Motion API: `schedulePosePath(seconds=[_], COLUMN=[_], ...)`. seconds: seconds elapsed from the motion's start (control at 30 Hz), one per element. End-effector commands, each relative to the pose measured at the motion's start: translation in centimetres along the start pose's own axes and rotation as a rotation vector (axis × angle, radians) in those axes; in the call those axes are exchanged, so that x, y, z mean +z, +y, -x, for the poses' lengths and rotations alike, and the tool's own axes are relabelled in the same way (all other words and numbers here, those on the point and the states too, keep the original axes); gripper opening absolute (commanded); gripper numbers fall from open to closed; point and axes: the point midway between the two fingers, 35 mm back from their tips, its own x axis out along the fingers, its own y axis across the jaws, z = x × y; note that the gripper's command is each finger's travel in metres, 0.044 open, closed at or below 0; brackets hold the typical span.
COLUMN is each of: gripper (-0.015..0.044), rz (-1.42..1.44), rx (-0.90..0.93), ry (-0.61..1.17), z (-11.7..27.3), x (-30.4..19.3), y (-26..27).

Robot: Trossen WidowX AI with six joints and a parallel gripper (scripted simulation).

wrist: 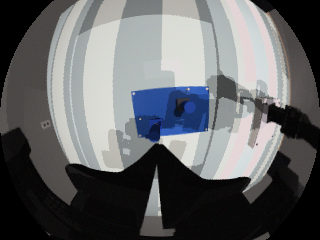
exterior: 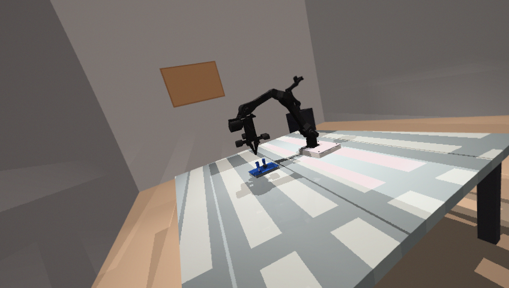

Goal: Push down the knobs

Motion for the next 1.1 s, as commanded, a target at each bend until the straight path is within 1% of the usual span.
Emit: schedulePosePath(seconds=[0.0,0.53,0.77,0.9,1.07], gripper=[0.0000,0.0000,0.0000,0.0000,0.0000], rz=[-0.159,-0.705,-0.728,-0.728,-0.728], rx=[-0.007,-0.014,-0.014,-0.014,-0.014], ry=[-0.007,-0.022,-0.022,-0.022,-0.022], z=[0.0,0.5,0.6,-1.3,-1.4], x=[-0.2,-0.9,-0.9,-0.9,-0.9], y=[0.2,0.6,0.7,0.6,0.6])
